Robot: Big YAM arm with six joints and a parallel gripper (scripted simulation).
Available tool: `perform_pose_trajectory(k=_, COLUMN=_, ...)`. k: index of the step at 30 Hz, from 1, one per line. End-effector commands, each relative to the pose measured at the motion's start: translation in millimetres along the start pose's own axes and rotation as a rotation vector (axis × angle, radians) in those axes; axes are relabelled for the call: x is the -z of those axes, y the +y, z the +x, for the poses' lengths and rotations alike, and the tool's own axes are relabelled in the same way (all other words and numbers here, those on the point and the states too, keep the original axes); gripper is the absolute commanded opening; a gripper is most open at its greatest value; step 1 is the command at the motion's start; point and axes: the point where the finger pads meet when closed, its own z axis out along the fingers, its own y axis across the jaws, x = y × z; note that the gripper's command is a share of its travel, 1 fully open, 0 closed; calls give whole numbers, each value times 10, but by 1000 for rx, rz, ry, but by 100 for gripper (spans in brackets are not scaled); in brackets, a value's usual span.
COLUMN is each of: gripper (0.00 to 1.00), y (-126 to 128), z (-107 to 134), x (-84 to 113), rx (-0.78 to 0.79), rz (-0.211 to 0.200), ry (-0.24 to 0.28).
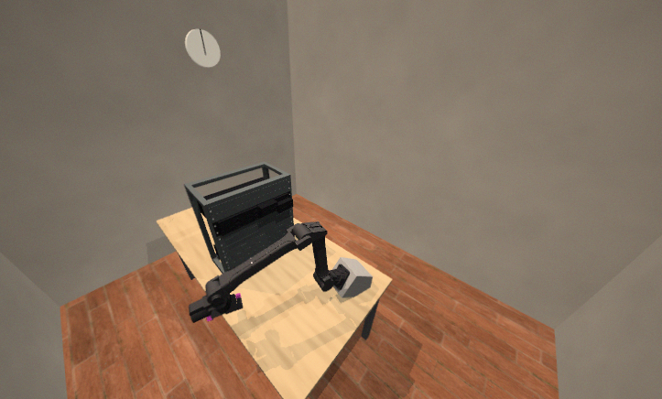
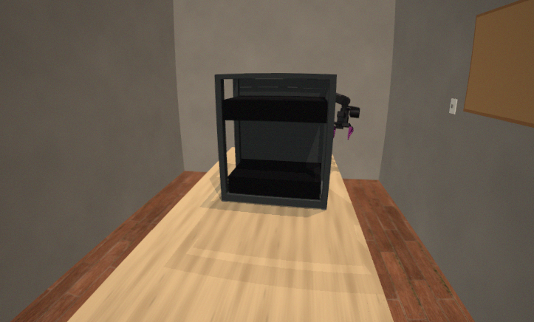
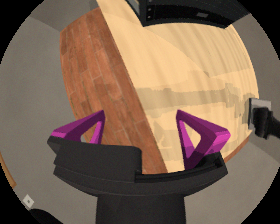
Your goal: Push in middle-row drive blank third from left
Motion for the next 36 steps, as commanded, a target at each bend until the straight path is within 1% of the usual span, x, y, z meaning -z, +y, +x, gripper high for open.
perform_pose_trajectory(k=1, gripper=100, y=19, z=-21, x=44, rx=-5, rz=-11, ry=1)
perform_pose_trajectory(k=17, gripper=100, y=19, z=-21, x=44, rx=-5, rz=-11, ry=1)
perform_pose_trajectory(k=18, gripper=100, y=103, z=-52, x=125, rx=-16, rz=-33, ry=3)
perform_pose_trajectory(k=36, gripper=100, y=104, z=-51, x=124, rx=-15, rz=-33, ry=3)
